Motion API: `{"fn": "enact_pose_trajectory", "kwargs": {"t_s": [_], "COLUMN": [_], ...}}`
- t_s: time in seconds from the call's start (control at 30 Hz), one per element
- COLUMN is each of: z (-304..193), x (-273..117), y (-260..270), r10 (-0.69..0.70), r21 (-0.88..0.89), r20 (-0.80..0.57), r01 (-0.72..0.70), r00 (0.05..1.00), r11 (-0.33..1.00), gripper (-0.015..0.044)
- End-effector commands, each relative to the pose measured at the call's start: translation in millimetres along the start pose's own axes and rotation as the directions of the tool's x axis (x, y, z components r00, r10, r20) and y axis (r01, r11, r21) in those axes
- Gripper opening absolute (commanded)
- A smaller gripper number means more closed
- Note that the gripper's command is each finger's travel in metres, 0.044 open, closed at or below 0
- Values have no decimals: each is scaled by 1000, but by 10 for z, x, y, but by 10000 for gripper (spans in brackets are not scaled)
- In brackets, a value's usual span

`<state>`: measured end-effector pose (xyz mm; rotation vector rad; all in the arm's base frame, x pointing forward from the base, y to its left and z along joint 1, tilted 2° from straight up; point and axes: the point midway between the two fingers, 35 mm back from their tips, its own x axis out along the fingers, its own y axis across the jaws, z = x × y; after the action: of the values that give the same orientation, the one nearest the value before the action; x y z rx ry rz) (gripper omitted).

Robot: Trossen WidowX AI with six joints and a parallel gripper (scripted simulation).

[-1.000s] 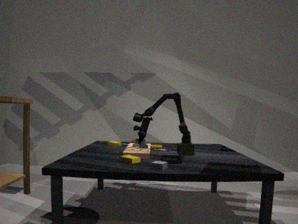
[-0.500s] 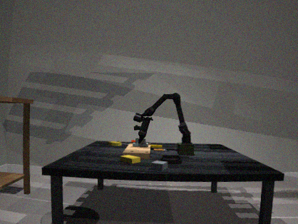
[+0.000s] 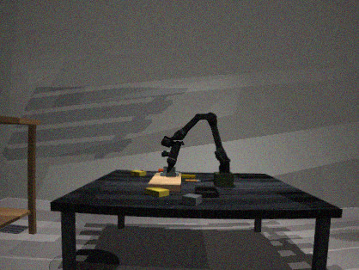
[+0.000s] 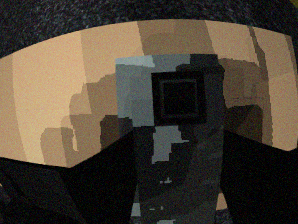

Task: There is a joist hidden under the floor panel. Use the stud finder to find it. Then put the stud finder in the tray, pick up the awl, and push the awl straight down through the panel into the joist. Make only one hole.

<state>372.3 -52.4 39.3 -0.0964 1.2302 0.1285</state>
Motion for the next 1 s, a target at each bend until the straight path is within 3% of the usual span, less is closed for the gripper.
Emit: {"fn": "enact_pose_trajectory", "kwargs": {"t_s": [0.0,0.97], "z": [-4,-7], "x": [3,-6], "y": [-111,-626], "r10": [-8,-12], "r21": [3,2], "r20": [-2,-2], "r01": [8,12], "r00": [1000,1000], "r11": [1000,1000], "gripper": [0,0]}}
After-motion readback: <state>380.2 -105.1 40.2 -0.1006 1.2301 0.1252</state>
